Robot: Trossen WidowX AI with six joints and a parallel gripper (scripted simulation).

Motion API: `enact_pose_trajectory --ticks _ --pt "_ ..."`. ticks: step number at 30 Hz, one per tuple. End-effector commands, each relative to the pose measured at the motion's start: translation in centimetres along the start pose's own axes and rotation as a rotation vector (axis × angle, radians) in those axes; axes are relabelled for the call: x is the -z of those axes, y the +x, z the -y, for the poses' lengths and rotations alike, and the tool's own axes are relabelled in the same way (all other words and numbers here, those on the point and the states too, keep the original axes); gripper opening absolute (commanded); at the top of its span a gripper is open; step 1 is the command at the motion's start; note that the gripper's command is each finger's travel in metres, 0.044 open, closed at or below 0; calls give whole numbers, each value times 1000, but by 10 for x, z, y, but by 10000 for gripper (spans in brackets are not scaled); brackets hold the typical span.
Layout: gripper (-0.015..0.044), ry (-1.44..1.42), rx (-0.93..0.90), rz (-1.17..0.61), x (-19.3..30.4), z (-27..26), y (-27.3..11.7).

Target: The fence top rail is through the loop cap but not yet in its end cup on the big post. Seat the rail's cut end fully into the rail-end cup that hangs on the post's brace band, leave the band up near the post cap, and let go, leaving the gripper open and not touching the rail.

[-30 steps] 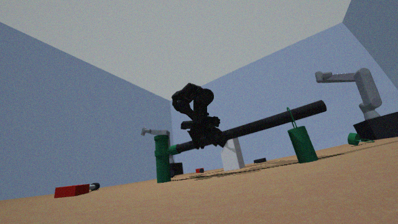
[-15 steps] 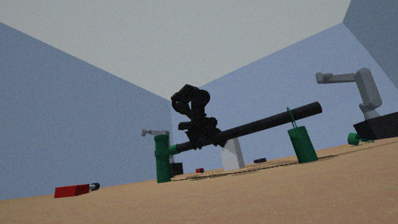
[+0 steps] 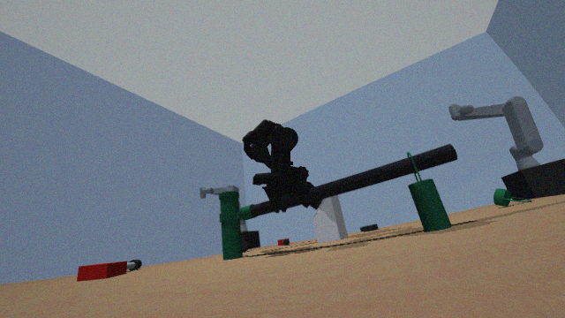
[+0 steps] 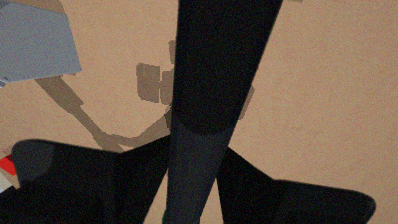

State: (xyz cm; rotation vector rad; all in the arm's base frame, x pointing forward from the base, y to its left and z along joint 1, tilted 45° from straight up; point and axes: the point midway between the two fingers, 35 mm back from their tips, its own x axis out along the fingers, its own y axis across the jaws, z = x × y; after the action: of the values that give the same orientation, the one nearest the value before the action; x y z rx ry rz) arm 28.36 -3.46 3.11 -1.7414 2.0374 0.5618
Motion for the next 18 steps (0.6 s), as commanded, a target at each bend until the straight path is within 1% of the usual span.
enact_pose_trajectory --ticks 1,5,10,15,18 --pt "210 2 4 -1 0 0 -1" --pt "315 1 4 1 -3 0 -5" --pt "440 0 4 5 -14 0 -22" --pt "440 0 1 5 -26 -2 -43" --pt "440 0 1 4 -30 -4 -49"
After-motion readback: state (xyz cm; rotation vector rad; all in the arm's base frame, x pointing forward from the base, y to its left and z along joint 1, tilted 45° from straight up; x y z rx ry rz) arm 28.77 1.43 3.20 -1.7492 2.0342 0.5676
